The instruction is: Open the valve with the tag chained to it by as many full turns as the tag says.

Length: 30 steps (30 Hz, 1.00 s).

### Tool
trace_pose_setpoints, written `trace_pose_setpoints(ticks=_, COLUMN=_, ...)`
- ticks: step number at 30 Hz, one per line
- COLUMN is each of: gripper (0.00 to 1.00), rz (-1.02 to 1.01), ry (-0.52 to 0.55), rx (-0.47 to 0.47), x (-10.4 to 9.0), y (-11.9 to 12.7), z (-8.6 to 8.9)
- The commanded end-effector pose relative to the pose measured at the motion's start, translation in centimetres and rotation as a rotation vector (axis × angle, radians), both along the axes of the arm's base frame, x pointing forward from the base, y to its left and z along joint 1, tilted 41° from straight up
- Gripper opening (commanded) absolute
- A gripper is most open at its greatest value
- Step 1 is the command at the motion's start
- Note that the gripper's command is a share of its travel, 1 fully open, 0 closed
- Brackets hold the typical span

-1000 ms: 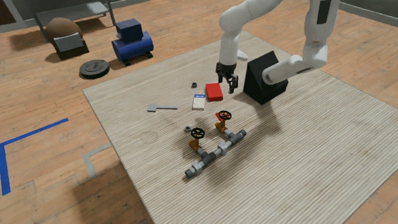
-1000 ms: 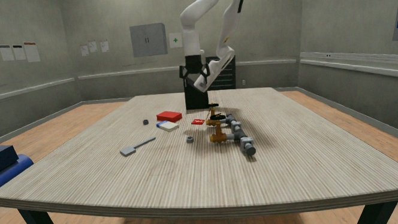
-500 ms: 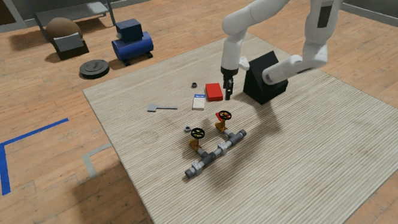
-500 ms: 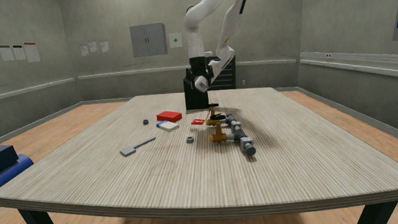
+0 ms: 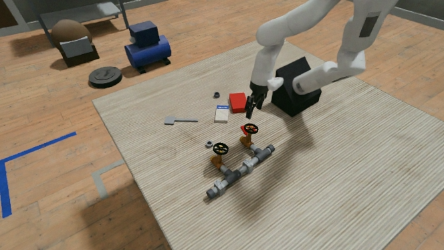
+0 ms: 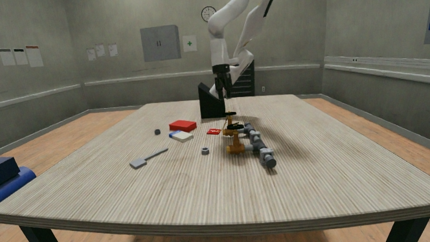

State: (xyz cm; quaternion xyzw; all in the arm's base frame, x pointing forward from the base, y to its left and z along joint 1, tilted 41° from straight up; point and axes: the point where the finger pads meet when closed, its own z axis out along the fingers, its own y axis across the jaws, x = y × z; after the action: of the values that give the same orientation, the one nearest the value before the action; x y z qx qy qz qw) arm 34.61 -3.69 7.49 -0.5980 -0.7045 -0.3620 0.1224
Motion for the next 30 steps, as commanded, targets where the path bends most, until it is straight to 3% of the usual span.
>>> trace_pose_setpoints(ticks=1, gripper=1.0, rz=-0.13, ry=0.104, rx=0.02, x=0.7, y=0.8, z=0.3)
trace_pose_setpoints(ticks=11, gripper=1.0, rz=-0.218, ry=0.164, rx=0.04, x=1.1, y=1.3, z=0.5)
trace_pose_setpoints(ticks=30, gripper=1.0, rz=-0.224, ry=0.17, rx=0.04, x=1.4, y=1.9, z=-0.1)
